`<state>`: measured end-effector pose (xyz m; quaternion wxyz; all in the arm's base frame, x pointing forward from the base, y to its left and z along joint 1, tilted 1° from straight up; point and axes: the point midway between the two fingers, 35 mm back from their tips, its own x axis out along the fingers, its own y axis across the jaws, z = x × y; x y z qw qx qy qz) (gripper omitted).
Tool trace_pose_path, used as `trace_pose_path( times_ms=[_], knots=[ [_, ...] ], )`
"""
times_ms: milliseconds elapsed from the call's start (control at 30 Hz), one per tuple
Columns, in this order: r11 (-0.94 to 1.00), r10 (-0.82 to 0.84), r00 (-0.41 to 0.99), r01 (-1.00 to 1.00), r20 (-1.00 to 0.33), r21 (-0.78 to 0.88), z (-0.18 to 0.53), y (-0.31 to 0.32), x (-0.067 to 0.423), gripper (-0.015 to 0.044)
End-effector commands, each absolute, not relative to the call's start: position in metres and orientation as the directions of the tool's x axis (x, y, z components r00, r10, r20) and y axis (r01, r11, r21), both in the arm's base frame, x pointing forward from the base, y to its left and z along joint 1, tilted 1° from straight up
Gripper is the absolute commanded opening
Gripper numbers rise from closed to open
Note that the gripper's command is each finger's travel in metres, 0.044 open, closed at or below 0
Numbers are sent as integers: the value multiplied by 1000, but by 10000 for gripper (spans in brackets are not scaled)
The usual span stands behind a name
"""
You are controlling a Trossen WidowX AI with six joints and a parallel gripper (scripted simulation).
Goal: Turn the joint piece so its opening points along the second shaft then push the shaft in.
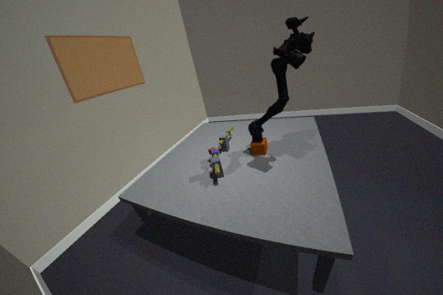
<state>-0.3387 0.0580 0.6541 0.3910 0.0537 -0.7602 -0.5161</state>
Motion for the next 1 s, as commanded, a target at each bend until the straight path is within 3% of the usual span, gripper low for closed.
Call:
trace_pose_path(
  times_ms=[0,433,967],
  knots=[
    [462,-485,-688,322,539,827,654,58,-339,426],
    [496,-458,-577,465,676,733,701,32,-269,440],
    [522,-587,-191,654,787,548,742,-50,-123,440]
  ],
)
